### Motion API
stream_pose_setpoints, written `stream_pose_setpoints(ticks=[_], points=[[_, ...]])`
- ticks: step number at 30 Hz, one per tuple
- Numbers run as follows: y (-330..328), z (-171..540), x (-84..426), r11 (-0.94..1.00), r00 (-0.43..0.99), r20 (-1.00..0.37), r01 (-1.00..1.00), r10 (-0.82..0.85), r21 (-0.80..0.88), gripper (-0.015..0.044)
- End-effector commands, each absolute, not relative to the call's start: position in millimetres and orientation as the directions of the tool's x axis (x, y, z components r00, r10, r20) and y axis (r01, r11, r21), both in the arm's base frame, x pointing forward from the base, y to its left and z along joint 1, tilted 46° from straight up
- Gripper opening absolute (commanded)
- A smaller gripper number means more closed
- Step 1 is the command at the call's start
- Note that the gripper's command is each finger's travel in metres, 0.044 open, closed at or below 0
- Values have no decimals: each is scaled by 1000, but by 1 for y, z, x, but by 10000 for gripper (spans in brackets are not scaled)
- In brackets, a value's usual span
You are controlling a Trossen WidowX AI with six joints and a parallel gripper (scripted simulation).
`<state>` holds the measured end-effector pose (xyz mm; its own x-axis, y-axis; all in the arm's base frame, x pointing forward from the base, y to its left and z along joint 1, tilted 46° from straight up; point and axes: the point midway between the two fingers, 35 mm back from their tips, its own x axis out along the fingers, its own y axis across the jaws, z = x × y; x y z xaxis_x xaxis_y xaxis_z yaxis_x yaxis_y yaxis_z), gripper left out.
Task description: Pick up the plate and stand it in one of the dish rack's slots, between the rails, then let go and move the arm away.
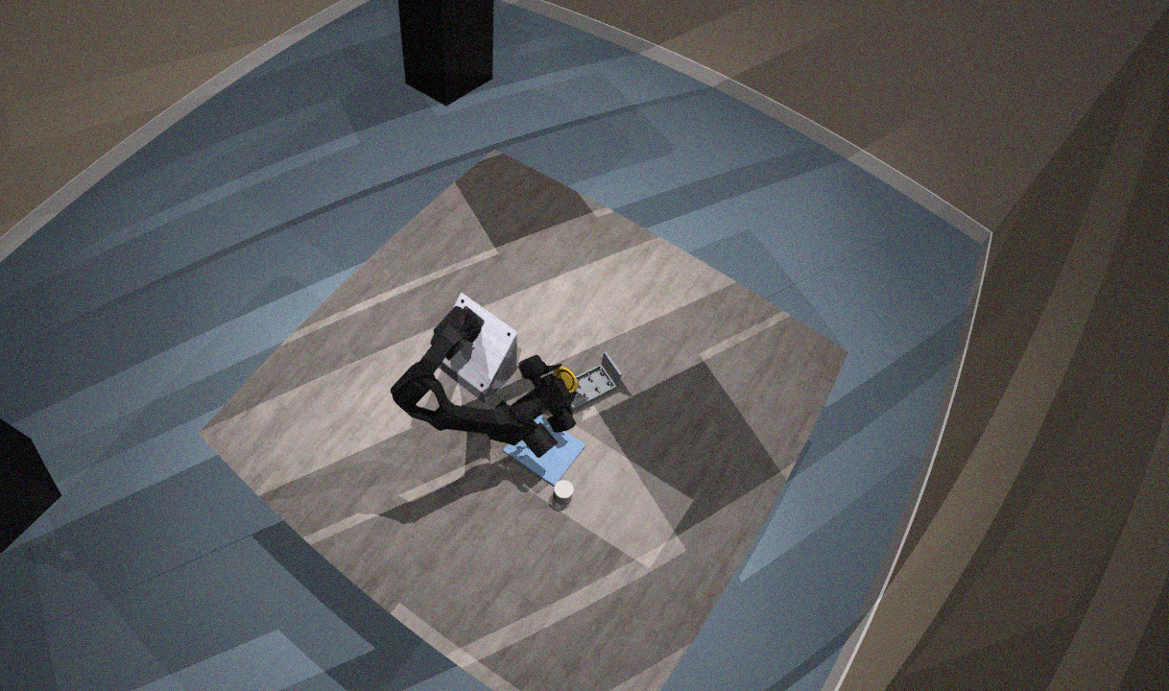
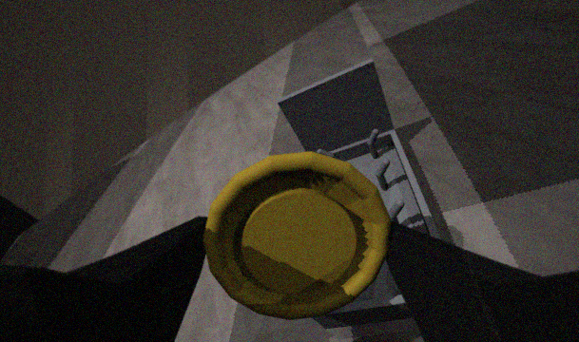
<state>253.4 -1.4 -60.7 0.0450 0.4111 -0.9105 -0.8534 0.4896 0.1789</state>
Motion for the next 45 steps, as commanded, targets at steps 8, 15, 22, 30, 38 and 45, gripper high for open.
stream_pose_setpoints(ticks=[8,15,22,30,38,45], points=[[-13,-57,254,326,195,-837,-945,511,-21,0],[-22,-53,255,240,293,-784,-952,547,-189,0],[-27,-50,256,199,342,-755,-940,560,-279,0],[-27,-50,256,199,342,-755,-940,560,-279,0],[-17,-60,261,204,340,-760,-940,554,-272,0],[-10,-67,265,196,345,-757,-939,554,-284,0]])
